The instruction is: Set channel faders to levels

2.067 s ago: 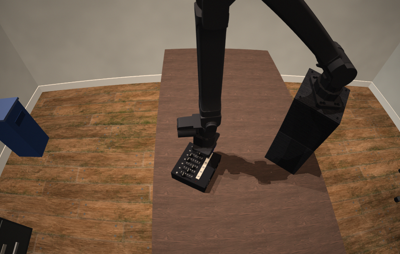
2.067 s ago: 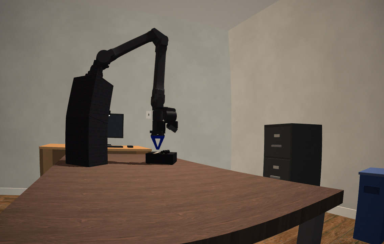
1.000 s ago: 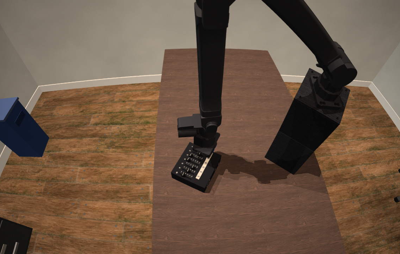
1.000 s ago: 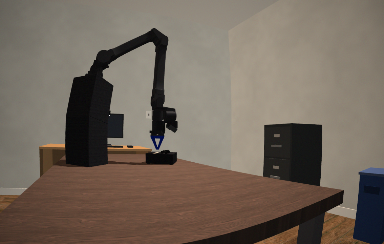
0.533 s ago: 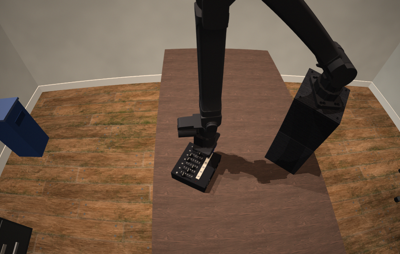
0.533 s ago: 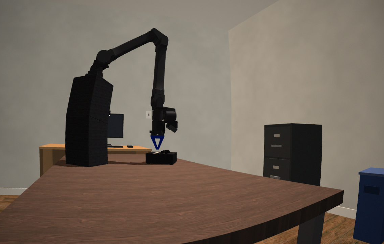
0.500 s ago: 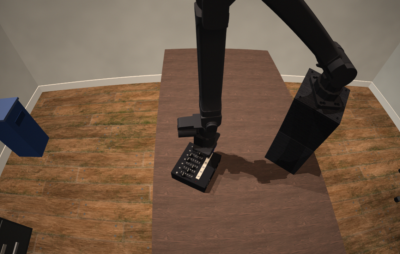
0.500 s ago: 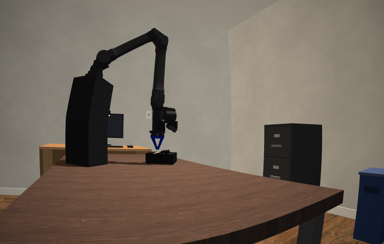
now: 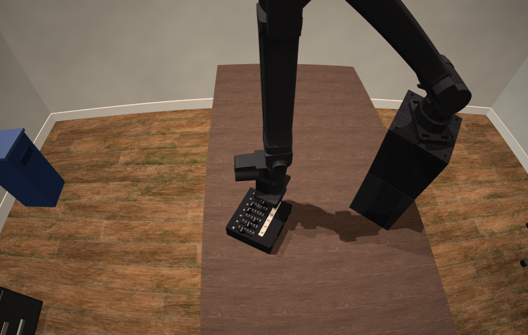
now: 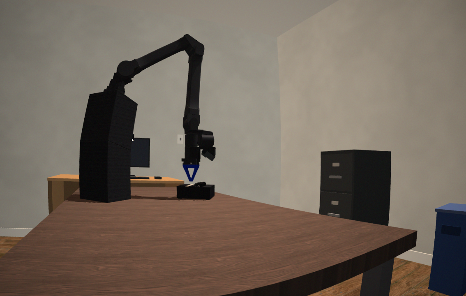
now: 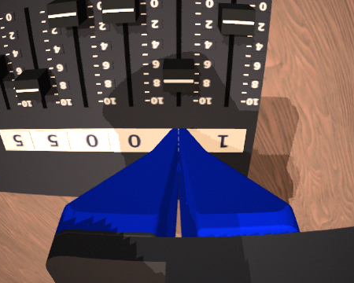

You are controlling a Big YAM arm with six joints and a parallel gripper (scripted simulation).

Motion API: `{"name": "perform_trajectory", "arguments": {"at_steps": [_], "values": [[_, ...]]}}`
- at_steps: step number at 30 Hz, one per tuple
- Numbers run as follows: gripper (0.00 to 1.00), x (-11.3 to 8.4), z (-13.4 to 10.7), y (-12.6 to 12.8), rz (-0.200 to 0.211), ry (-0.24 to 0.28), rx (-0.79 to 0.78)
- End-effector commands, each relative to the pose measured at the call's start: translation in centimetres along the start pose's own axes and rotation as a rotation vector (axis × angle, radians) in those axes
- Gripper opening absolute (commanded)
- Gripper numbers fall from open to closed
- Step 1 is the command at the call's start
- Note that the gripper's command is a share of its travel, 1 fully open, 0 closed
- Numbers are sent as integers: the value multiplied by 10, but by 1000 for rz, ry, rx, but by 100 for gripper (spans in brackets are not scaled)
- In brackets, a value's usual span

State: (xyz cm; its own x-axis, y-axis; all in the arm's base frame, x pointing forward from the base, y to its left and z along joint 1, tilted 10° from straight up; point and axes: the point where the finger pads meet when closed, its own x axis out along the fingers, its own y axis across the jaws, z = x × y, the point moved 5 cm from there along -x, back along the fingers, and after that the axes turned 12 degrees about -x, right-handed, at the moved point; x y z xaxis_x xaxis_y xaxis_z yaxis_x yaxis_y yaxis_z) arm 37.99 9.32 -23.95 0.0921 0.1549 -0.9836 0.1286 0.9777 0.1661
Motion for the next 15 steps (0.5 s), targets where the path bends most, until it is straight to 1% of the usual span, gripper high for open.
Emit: {"name": "perform_trajectory", "arguments": {"at_steps": [1,15], "values": [[0,4,-4,-1,-4,1,4],[0,10,0,1,-1,-8,3]]}}
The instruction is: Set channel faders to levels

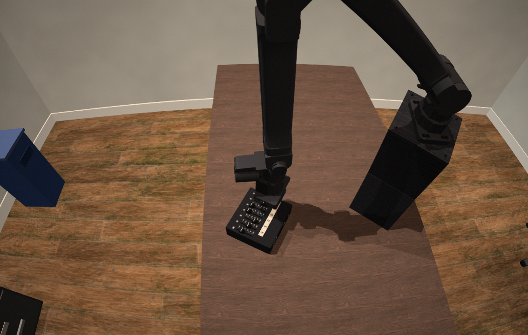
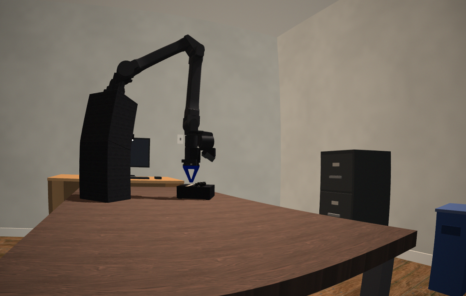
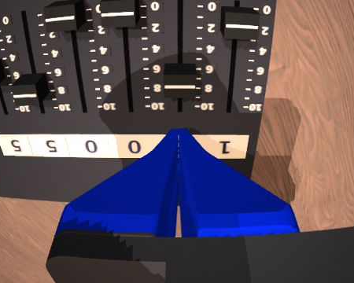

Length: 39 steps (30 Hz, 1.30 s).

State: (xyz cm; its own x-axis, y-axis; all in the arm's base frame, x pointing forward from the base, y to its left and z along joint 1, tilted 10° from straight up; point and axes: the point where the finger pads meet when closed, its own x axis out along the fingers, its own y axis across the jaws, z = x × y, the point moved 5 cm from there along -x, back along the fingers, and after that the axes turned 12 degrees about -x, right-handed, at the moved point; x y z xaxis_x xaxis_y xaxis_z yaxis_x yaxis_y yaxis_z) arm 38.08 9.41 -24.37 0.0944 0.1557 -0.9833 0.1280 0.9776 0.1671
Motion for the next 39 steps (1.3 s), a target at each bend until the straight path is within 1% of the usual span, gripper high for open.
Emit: {"name": "perform_trajectory", "arguments": {"at_steps": [1,6,8,13,30,39], "values": [[0,6,0,1,-1,-7,3],[0,8,-3,0,-4,1,2],[0,10,0,1,-1,-7,2],[0,11,-2,0,-3,-1,3],[0,11,-2,0,-4,1,3],[0,10,1,-6,-9,10,6]]}}
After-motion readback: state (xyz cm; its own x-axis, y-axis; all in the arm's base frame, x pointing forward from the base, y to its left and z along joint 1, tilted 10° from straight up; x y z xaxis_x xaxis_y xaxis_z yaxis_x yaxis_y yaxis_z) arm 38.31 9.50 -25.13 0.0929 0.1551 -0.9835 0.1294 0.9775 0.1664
